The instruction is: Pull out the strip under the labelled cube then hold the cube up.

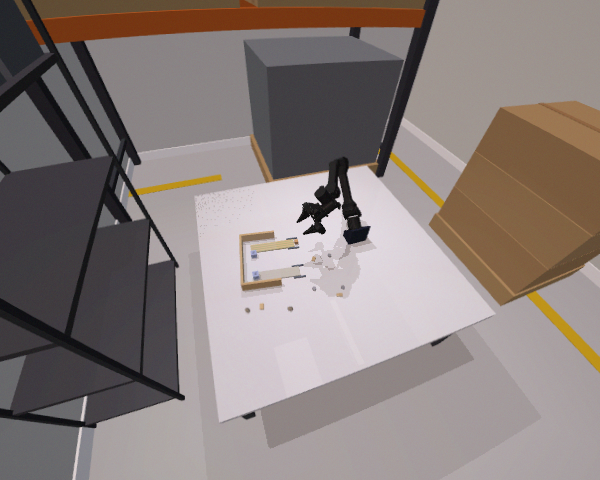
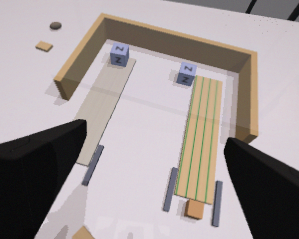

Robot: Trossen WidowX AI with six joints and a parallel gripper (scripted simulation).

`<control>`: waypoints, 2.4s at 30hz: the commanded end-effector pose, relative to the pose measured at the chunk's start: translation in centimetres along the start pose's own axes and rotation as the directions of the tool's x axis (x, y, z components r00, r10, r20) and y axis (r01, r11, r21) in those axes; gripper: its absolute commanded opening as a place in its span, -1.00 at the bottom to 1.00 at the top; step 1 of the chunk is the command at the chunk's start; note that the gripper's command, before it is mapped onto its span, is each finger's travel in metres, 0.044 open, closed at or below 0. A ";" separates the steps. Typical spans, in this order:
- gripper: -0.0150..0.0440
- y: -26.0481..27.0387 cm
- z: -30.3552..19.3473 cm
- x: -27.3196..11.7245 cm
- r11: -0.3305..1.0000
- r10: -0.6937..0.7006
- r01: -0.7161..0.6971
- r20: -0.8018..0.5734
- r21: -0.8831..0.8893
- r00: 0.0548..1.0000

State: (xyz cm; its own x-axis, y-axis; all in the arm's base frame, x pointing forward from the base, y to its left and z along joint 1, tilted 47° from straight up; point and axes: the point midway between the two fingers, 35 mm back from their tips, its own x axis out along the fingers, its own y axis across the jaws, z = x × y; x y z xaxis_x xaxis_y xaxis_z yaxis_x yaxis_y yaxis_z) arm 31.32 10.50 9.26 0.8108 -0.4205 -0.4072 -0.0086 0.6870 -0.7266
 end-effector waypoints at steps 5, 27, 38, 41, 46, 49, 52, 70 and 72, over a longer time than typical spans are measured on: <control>0.42 2.0 1.2 1.7 0.996 0.064 -0.069 -0.087 -0.053 0.994; -0.49 9.5 -0.8 13.0 0.992 0.034 0.062 -0.717 0.107 0.697; -0.49 10.3 -3.0 14.2 0.982 -0.001 0.154 -0.813 0.109 0.582; -0.49 10.2 -3.0 14.2 0.982 -0.001 0.154 -0.813 0.109 0.582; -0.49 9.9 -3.4 13.9 0.982 -0.001 0.154 -0.813 0.109 0.582; -0.49 10.0 -3.7 14.1 0.982 -0.001 0.154 -0.813 0.109 0.582; -0.49 10.0 -4.1 14.5 0.982 -0.001 0.154 -0.813 0.109 0.582; -0.49 10.1 -6.5 16.3 0.982 -0.001 0.154 -0.813 0.109 0.583; -0.49 10.1 -6.8 16.4 0.982 -0.001 0.154 -0.813 0.109 0.583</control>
State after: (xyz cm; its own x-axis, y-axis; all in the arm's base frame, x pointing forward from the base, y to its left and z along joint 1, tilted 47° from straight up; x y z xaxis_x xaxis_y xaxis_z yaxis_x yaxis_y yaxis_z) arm 40.83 7.28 -8.01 0.0041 -0.7227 -0.6911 0.1874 0.6794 -0.7094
